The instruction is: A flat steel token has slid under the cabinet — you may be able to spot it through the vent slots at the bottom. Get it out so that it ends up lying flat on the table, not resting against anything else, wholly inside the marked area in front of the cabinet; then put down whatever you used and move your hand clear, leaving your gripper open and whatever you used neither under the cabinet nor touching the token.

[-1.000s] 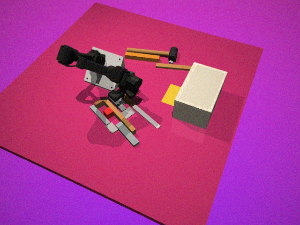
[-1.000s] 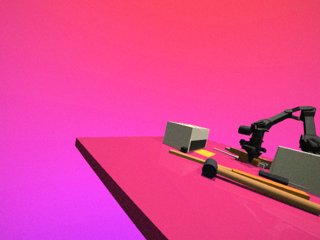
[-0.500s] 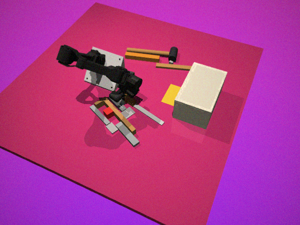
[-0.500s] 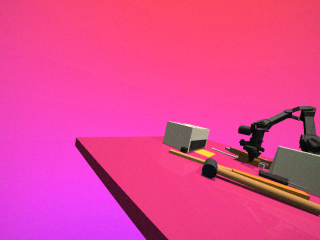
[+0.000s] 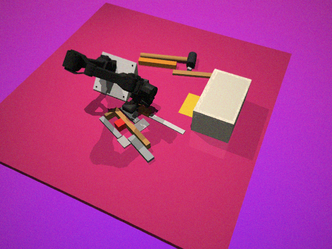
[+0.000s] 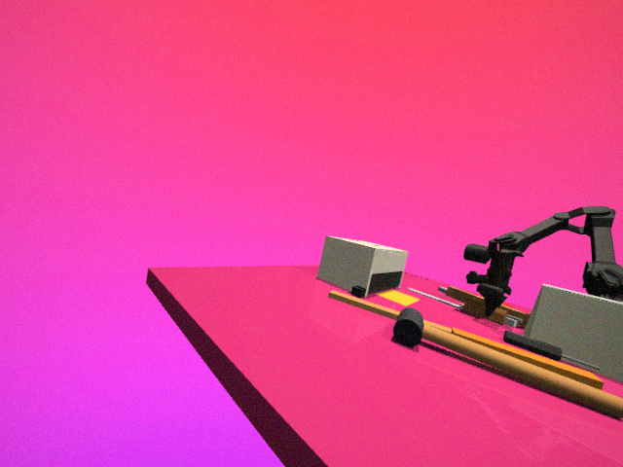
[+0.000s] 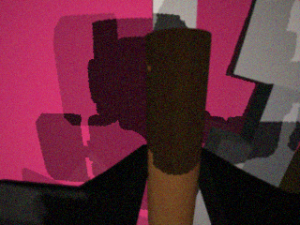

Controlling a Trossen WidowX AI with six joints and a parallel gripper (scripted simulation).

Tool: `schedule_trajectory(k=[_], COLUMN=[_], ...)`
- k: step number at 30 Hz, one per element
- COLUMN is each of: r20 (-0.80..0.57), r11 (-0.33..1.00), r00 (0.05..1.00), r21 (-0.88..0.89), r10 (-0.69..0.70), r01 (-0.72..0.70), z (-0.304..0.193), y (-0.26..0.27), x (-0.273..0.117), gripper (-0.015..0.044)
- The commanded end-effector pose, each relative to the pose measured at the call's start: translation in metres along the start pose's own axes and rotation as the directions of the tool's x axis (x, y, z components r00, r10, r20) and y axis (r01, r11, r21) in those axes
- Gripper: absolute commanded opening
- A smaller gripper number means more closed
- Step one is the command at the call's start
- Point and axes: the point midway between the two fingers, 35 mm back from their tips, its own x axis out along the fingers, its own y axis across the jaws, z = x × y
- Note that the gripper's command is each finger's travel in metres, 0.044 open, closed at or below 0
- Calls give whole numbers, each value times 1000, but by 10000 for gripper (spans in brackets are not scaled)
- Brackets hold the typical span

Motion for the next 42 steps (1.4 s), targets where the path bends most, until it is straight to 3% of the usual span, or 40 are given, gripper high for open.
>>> schedule_trajectory(k=[1,28,35,40,42], r20=[4,4,0,0,0], r11=[999,971,974,974,974], r00=[1000,1000,1000,1000,1000], r21=[-35,-239,-225,-224,-224], r10=[-3,-3,0,1,1], r01=[3,4,0,-1,-1], z=[1,1,0,0,0], y=[-1,0,0,0,0], x=[-1,-1,0,0,0], gripper=[0,0,184,200,253])
